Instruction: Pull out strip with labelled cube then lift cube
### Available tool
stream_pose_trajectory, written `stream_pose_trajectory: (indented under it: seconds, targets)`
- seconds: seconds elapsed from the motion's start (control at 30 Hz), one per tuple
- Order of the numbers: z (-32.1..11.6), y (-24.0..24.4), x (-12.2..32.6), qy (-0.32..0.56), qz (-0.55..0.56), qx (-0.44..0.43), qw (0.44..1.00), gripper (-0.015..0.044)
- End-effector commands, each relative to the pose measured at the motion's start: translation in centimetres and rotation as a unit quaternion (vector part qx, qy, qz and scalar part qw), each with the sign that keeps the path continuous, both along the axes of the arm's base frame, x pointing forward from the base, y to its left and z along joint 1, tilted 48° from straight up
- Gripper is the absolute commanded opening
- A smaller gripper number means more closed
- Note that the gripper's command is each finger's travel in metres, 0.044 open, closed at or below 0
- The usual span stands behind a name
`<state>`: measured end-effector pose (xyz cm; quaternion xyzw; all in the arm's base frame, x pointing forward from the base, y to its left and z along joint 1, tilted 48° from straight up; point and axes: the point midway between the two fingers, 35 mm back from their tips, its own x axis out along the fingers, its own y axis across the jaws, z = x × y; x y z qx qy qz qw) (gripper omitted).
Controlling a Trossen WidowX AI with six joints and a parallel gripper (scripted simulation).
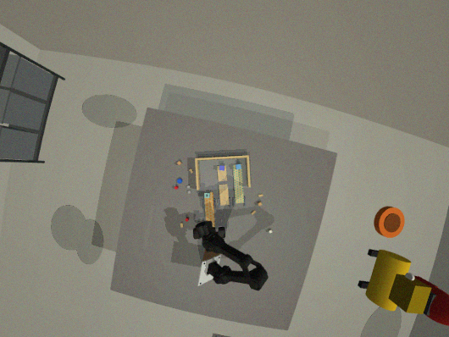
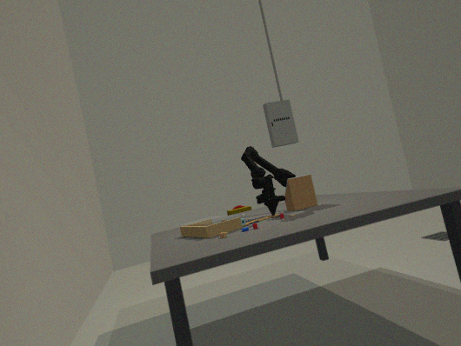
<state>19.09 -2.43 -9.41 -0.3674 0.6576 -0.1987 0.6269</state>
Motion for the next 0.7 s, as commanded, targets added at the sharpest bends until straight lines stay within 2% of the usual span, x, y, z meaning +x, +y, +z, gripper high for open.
stream_pose_trajectory:
  seconds: [0.0,0.27,0.3,0.43,0.6,0.67]
  targets:
    - [0.0,-0.7,-1.3,0.018,-0.009,-0.004,1.0,0.0]
    - [0.0,-0.7,-1.3,0.018,-0.009,-0.004,1.0,0.0]
    - [0.1,0.1,0.0,0.001,0.0,0.0,1.0,0.0]
    - [2.3,2.7,0.1,0.015,-0.007,-0.001,1.0,0.0]
    - [2.8,3.2,0.1,0.018,-0.009,-0.002,1.0,0.0]
    - [2.7,3.3,0.7,0.008,-0.018,-0.002,1.0,0.0053]
